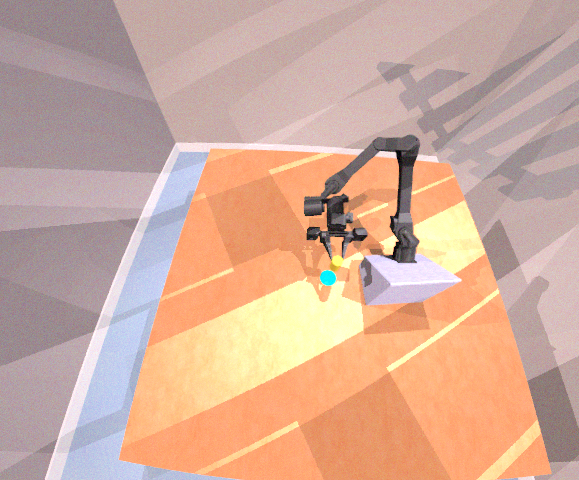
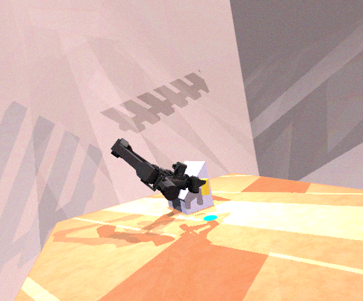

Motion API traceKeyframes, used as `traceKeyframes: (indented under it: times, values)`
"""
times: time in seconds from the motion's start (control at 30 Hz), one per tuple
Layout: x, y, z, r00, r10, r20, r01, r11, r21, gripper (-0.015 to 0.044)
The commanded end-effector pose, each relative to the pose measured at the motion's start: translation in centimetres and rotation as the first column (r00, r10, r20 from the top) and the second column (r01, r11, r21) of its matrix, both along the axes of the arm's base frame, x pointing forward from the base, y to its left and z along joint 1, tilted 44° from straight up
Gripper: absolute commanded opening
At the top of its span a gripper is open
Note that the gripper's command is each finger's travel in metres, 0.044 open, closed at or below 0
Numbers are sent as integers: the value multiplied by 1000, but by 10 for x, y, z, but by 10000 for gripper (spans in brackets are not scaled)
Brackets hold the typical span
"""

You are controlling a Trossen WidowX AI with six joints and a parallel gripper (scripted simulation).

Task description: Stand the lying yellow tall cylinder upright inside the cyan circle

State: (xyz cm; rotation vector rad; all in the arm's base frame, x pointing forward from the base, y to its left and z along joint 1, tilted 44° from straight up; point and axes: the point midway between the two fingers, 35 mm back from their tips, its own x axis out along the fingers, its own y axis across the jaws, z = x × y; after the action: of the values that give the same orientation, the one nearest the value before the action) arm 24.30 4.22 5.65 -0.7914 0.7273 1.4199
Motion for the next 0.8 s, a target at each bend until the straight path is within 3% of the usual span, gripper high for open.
traceKeyframes:
  times: [0.0,0.77]
  values:
    - [0,0,3,1000,0,31,-1,1000,27,105]
    - [3,-12,-7,1000,-12,29,11,1000,27,105]
